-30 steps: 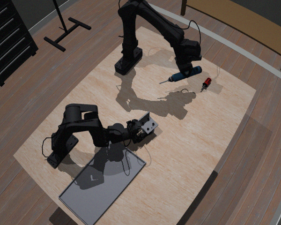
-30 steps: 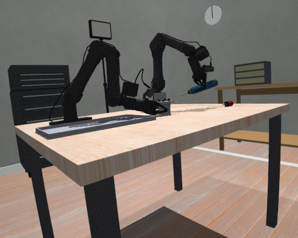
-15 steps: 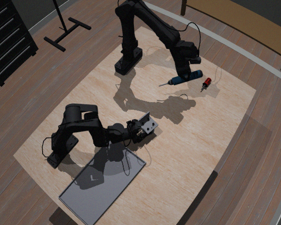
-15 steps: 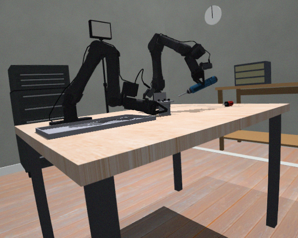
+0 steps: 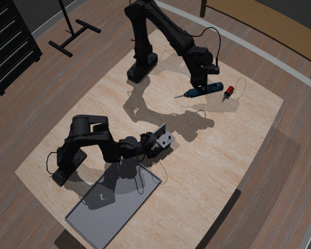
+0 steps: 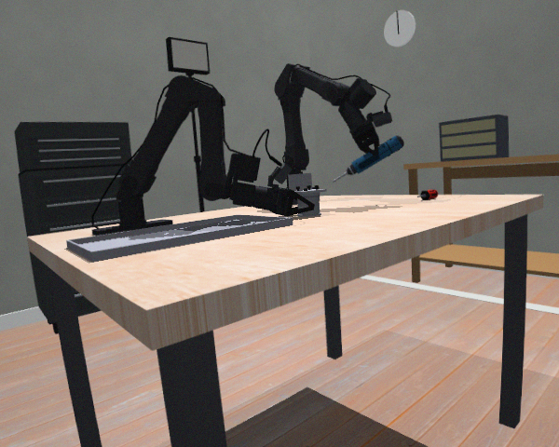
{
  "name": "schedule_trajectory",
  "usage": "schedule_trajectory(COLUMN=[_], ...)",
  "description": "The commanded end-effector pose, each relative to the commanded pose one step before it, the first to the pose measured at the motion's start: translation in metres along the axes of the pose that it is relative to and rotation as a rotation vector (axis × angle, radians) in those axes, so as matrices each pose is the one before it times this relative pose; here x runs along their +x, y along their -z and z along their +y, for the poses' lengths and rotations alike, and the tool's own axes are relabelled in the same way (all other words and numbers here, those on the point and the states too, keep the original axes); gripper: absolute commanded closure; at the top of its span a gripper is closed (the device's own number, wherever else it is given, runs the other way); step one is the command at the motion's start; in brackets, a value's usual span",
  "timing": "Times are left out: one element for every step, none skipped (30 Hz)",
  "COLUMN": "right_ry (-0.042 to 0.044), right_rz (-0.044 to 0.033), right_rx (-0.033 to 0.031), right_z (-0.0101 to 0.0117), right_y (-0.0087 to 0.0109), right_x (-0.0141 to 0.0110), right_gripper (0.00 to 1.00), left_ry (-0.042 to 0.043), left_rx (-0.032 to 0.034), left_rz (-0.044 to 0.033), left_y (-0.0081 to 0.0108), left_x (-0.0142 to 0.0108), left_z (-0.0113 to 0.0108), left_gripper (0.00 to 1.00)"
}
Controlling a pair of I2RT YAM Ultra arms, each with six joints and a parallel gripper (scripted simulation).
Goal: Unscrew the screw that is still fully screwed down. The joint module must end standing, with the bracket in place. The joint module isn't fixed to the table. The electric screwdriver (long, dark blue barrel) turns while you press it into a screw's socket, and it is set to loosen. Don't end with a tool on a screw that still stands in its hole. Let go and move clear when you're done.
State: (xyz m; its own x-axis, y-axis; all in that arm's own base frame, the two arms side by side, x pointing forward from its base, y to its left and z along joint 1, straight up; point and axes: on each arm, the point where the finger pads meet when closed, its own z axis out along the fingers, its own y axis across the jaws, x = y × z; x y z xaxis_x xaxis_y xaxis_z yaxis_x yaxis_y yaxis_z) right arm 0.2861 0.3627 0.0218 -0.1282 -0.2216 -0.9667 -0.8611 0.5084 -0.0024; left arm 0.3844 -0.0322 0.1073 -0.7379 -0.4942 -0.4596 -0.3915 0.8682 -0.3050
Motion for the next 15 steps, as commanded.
schedule_trajectory(right_ry=[-0.00276, 0.0, 0.0, 0.0, 0.0, 0.0, 0.0, 0.0, 0.0, 0.0, 0.0, 0.0, 0.0, 0.0, 0.0], right_rz=[-0.0013, 0.0, 0.0, 0.0, 0.0, 0.0, 0.0, 0.0, 0.0, 0.0, 0.0, 0.0, 0.0, 0.0, 0.0], right_rx=[0.00267, 0.0, 0.0, 0.0, 0.0, 0.0, 0.0, 0.0, 0.0, 0.0, 0.0, 0.0, 0.0, 0.0, 0.0], right_z=[-0.00021, 0.0, 0.0, 0.0, 0.0, 0.0, 0.0, 0.0, 0.0, 0.0, 0.0, 0.0, 0.0, 0.0, 0.0], right_y=[-0.0014, 0.0, 0.0, 0.0, 0.0, 0.0, 0.0, 0.0, 0.0, 0.0, 0.0, 0.0, 0.0, 0.0, 0.0], right_x=[-0.0022, 0.0, 0.0, 0.0, 0.0, 0.0, 0.0, 0.0, 0.0, 0.0, 0.0, 0.0, 0.0, 0.0, 0.0], right_gripper=[0.41, 0.41, 0.41, 0.41, 0.41, 0.41, 0.41, 0.41, 0.41, 0.41, 0.41, 0.41, 0.41, 0.41, 0.41], left_ry=[-0.04597, -0.01257, -0.01257, -0.01258, -0.01258, -0.01236, -0.01239, -0.01254, -0.01262, -0.01258, -0.01254, 0.00011, 0.0, 0.00816, 0.0], left_rx=[0.0709, 0.01015, 0.01104, 0.01064, 0.01025, 0.02265, 0.01411, 0.00313, 0.0033, 0.01075, 0.01405, 0.01573, -0.00012, -0.00841, 0.0], left_rz=[-0.0927, -0.00675, -0.0062, -0.00644, -0.00668, -0.02788, -0.01307, 0.0063, 0.00634, -0.00664, -0.01245, -0.02932, -0.00007, -0.00447, 0.0], left_y=[0.00879, 0.00068, 0.00065, 0.00062, 0.00059, 0.00406, 0.00156, -0.00139, -0.00139, 0.00044, 0.00125, 0.00421, 0.0, 0.00002, 0.0], left_x=[-0.01452, 0.00046, 0.00051, 0.00042, 0.00033, -0.00942, -0.00273, 0.00617, 0.00615, 0.00005, -0.00273, -0.01373, -0.00001, -0.00243, 0.0], left_z=[-0.01962, -0.00345, -0.00361, -0.00356, -0.0035, -0.00926, -0.0053, -0.00016, -0.0002, -0.00365, -0.00518, -0.00734, 0.00002, 0.00461, 0.0], left_gripper=[0.58, 0.58, 0.58, 0.58, 0.58, 0.58, 0.58, 0.58, 0.58, 0.58, 0.58, 0.58, 0.58, 0.58, 0.58])
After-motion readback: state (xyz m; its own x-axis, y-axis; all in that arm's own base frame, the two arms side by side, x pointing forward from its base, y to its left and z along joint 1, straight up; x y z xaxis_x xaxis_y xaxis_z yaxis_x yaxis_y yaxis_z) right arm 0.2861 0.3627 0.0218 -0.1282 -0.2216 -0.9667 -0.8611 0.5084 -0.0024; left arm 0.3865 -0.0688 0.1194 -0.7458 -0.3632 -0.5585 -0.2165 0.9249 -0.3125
